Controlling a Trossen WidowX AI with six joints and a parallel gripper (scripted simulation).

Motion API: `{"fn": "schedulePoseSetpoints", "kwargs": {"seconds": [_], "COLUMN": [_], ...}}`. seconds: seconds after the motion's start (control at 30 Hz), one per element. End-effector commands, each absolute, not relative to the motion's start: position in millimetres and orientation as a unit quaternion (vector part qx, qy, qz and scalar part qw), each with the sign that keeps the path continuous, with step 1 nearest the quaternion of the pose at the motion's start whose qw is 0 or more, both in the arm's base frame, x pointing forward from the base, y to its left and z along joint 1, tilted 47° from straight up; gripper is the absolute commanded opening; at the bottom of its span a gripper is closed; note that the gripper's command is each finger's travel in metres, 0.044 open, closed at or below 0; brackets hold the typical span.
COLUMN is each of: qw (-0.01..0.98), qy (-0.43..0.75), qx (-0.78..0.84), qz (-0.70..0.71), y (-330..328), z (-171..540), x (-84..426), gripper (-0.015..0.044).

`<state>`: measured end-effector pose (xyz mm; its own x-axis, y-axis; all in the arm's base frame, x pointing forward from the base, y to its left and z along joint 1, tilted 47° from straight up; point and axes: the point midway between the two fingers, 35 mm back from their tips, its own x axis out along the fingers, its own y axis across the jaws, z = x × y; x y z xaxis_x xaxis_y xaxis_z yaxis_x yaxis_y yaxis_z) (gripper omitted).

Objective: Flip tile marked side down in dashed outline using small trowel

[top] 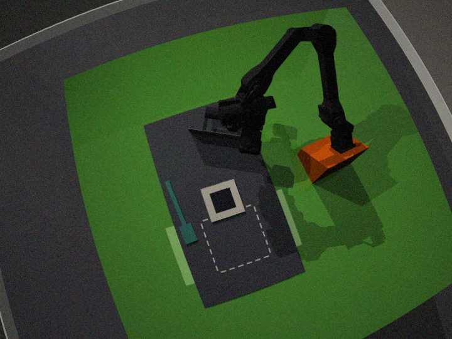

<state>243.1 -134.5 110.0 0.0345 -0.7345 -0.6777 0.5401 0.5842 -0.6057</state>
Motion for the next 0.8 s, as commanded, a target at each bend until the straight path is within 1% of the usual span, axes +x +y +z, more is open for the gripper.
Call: {"fn": "schedulePoseSetpoints", "kwargs": {"seconds": [0.0, 0.67, 0.77], "qw": [0.713, 0.713, 0.71], "qy": [0.532, 0.532, 0.535], "qx": [-0.091, -0.091, -0.094], "qz": [-0.448, -0.448, -0.448], "y": [-130, -109, -113], "z": [104, 82, 84], "x": [248, 267, 262], "gripper": [0.01, 0.01, 0.01]}}
